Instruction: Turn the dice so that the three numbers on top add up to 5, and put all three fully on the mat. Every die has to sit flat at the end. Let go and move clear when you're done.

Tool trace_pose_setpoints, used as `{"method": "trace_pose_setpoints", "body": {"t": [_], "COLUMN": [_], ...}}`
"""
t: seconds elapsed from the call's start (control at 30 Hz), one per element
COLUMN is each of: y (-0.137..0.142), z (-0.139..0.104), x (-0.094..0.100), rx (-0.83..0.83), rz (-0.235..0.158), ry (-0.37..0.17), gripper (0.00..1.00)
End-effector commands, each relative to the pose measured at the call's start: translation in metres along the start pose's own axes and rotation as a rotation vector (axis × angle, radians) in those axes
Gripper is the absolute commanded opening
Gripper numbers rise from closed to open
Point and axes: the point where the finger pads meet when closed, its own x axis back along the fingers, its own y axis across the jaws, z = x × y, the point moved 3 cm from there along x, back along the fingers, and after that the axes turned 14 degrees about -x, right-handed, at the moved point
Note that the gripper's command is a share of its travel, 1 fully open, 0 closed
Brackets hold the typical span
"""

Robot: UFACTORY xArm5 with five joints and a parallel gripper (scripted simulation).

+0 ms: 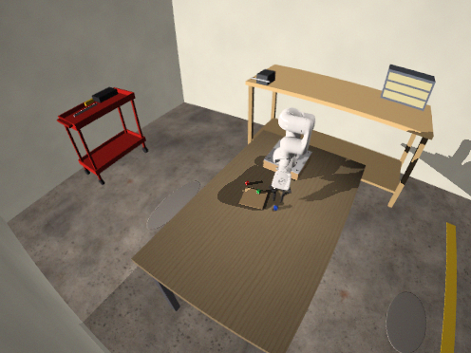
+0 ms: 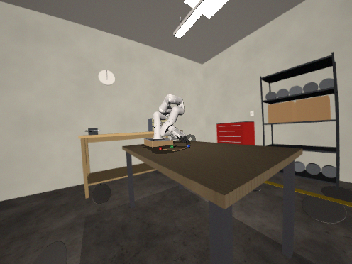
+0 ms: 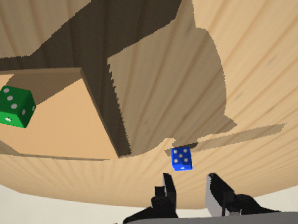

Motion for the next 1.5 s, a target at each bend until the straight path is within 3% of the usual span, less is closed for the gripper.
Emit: {"method": "trace_pose_setpoints", "body": {"t": [0.0, 0.37, 0.73, 1.0, 1.17, 1.37, 1.47], "y": [0.002, 0.01, 0.011, 0.012, 0.014, 0.017, 0.018], "z": [-0.007, -0.042, -0.047, -0.051, -0.058, -0.069, -0.074], "x": [0.005, 0.03, 0.033, 0.031, 0.029, 0.023, 0.02], "rx": [0.0, 0.0, 0.0, 0.0, 0.001, 0.003, 0.004], "rz": [0.0, 0.002, 0.003, 0.013, 0.036, 0.079, 0.094], "ry": [-0.002, -0.002, -0.001, 0.039, 0.127, 0.292, 0.351], "gripper": [0.36, 0.36, 0.36, 0.36, 0.36, 0.36, 0.36]}}
